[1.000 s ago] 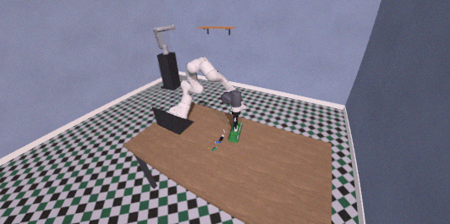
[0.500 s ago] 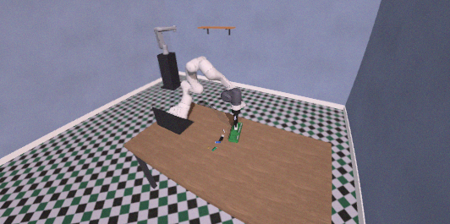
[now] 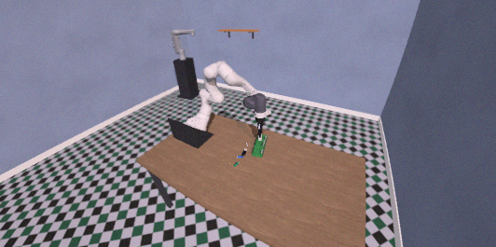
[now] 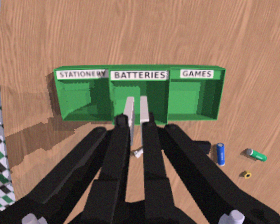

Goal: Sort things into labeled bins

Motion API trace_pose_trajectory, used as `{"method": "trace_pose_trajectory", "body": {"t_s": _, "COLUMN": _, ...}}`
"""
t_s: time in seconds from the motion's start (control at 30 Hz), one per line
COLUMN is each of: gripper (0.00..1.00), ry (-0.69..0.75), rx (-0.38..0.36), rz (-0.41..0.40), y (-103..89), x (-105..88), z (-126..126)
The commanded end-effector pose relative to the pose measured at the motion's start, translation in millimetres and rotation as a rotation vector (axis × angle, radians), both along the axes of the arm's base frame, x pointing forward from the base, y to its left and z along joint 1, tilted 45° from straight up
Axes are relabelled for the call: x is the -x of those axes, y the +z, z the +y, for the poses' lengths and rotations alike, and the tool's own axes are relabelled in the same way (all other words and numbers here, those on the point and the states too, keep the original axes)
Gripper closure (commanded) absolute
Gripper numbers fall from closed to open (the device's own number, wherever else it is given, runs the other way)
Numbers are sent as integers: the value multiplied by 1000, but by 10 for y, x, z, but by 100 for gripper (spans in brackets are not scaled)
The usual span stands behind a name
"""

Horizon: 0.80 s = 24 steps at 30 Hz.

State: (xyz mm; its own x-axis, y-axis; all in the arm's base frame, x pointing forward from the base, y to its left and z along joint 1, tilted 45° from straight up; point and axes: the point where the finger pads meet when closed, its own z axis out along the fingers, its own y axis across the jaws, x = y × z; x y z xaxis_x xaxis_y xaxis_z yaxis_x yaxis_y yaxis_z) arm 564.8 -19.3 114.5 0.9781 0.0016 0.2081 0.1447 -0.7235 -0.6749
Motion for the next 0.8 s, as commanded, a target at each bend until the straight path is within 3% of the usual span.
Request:
{"method": "trace_pose_trajectory", "body": {"t_s": 0.0, "gripper": 95, "ry": 6, "rx": -3, "rz": 3, "y": 13, "x": 17, "z": 6}}
{"method": "trace_pose_trajectory", "body": {"t_s": 0.47, "gripper": 95, "ry": 6, "rx": -3, "rz": 3, "y": 498, "x": 64, "z": 509}}
{"method": "trace_pose_trajectory", "body": {"t_s": 0.77, "gripper": 95, "ry": 6, "rx": -3, "rz": 3, "y": 595, "x": 73, "z": 611}}
